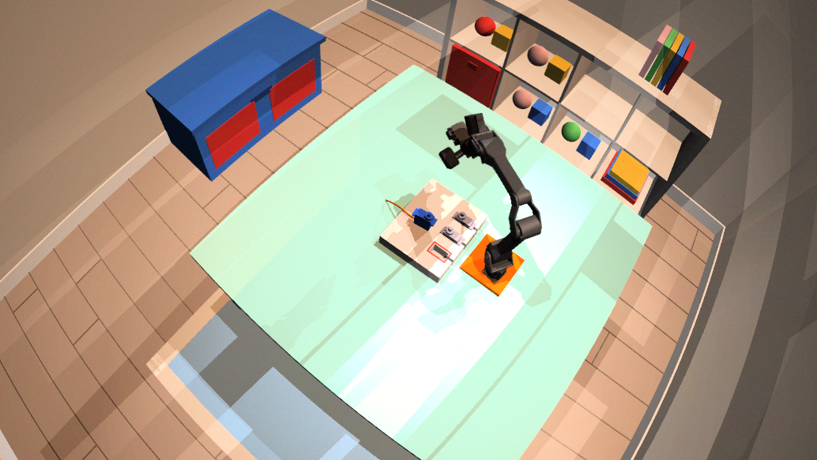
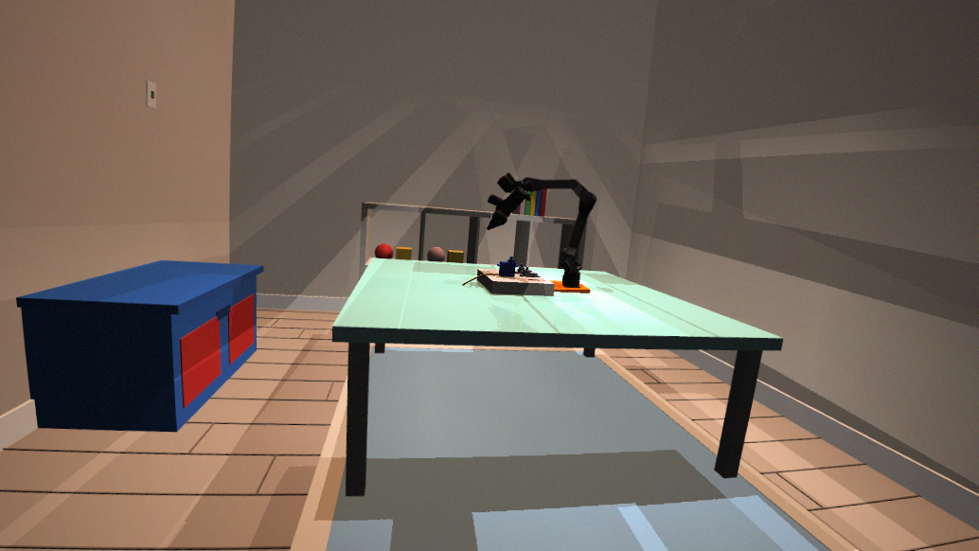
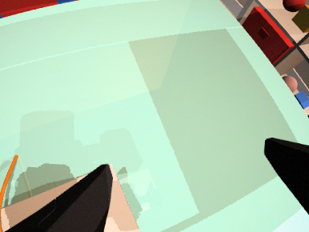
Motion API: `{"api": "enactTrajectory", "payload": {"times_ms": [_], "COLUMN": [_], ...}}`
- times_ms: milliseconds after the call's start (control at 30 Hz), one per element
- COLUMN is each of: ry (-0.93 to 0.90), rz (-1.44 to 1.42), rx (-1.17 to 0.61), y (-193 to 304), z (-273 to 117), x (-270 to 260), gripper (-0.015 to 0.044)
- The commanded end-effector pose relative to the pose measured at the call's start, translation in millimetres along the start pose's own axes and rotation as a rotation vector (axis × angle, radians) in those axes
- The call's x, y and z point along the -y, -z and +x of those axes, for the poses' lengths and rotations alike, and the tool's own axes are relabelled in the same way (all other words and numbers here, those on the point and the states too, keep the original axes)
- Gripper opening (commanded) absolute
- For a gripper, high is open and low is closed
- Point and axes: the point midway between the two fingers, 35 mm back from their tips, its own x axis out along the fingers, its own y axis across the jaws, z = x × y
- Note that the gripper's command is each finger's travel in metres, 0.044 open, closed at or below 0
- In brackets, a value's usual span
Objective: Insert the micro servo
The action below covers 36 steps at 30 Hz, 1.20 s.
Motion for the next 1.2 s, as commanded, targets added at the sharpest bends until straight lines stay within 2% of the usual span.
{"api": "enactTrajectory", "payload": {"times_ms": [0,300,667,833,1167], "ry": [-0.082,-0.256,-0.372,-0.378,-0.379], "rz": [-0.022,-0.12,-0.294,-0.32,-0.32], "rx": [-0.07,-0.287,-0.579,-0.618,-0.618], "y": [4,27,70,76,92], "z": [6,7,-16,-20,-1], "x": [-32,-117,-197,-206,-213], "gripper": [0.044,0.044,0.044,0.044,0.044]}}
